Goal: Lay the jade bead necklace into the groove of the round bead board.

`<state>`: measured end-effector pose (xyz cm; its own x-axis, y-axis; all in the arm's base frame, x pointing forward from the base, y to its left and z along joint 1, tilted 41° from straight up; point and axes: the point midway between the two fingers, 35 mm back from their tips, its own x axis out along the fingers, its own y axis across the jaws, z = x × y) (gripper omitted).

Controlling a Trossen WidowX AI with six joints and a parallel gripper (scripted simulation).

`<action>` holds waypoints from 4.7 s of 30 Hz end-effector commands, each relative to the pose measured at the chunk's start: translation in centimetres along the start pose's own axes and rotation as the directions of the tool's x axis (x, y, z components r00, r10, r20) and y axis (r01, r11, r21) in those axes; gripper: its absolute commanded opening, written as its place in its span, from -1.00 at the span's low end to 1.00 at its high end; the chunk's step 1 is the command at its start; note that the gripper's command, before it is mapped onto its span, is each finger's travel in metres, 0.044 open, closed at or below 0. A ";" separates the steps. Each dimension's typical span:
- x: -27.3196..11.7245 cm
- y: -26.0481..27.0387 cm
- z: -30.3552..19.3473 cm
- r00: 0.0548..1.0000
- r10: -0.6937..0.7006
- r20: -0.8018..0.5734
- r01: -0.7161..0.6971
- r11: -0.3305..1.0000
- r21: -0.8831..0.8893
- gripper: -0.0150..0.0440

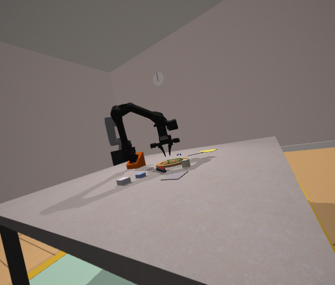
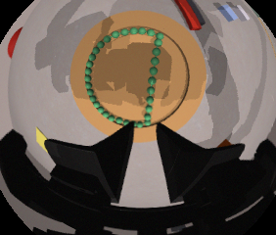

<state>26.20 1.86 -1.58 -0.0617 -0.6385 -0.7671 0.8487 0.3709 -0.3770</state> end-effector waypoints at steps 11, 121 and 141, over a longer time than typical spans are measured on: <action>2.1 -0.3 0.0 1.000 -0.008 0.004 0.008 1.000 -0.012 -0.08; 2.2 -1.6 -0.8 1.000 -0.011 0.004 0.011 1.000 -0.016 1.00; 0.5 -1.2 0.3 1.000 -0.011 0.004 0.011 0.979 -0.203 -0.08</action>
<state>25.50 1.46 -0.77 -0.0643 -0.6431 -0.7631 0.7305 0.4906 -0.4750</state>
